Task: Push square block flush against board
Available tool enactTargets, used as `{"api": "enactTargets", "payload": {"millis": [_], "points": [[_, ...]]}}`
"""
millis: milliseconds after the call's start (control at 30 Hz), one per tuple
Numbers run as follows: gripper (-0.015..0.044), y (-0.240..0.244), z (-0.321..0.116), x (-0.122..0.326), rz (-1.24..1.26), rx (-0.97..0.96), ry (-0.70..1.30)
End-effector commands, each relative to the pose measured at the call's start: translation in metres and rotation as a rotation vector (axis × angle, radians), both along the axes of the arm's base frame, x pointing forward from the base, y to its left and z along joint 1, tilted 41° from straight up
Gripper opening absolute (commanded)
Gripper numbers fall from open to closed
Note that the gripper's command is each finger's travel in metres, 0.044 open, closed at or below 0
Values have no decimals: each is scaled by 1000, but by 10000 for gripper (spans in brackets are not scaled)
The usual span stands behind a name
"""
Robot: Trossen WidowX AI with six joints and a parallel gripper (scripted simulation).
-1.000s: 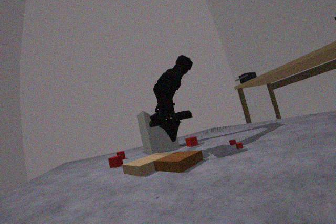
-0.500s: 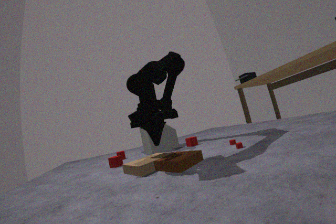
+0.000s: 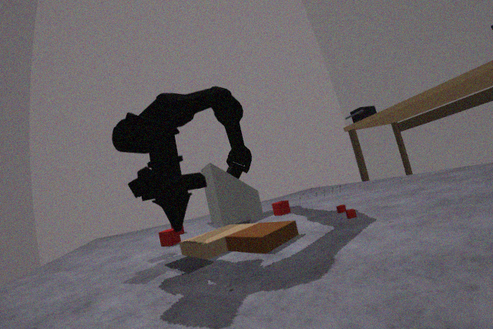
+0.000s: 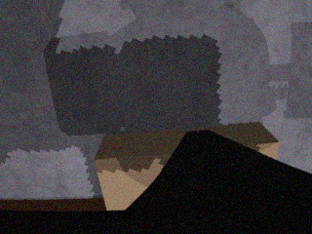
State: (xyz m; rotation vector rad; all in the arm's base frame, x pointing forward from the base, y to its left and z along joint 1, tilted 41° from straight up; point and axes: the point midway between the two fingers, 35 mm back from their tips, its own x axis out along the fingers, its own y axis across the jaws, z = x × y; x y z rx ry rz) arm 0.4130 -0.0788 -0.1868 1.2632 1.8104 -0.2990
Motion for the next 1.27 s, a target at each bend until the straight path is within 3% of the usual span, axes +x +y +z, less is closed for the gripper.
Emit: {"api": "enactTargets", "payload": {"millis": [0,167,1233], "points": [[0,-3,-6,3,10,-1,-10],[0,31,-46,-2,10,1,-10],[0,38,-39,-8,5,-16,-24]]}}
